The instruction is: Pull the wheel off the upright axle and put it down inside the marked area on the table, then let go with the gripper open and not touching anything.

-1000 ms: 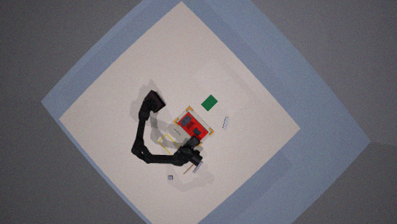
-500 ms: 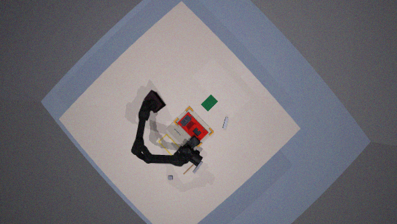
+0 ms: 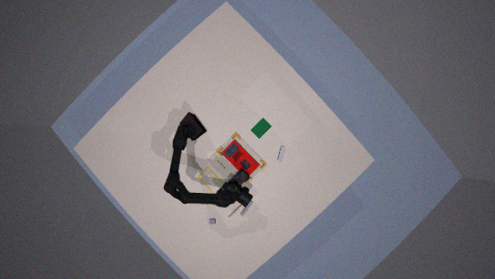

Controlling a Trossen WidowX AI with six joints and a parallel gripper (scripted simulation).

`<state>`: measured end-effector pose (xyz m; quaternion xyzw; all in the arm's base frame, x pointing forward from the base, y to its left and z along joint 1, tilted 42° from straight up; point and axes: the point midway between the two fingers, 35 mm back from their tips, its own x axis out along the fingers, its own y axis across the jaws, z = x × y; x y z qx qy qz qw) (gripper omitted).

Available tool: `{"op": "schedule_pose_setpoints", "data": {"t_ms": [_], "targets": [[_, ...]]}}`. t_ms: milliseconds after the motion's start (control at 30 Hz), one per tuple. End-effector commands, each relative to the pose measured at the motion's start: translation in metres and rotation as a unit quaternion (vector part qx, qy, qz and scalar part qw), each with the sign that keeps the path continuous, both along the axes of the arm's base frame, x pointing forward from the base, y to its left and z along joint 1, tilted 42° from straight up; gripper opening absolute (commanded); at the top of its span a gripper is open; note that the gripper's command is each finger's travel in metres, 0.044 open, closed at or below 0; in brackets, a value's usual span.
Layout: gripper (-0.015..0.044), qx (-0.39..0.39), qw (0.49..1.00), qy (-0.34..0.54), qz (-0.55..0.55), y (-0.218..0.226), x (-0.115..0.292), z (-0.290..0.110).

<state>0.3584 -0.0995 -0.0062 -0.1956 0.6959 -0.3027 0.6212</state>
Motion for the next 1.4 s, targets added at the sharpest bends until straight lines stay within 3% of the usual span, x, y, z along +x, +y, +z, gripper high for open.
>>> {"op": "schedule_pose_setpoints", "data": {"t_ms": [0,1367], "targets": [[0.0000,0.000,1.000,-0.002,0.002,0.0044,0.0008,0.0030],[0.0000,0.000,1.000,-0.002,0.005,0.0134,0.0029,0.0129]]}}
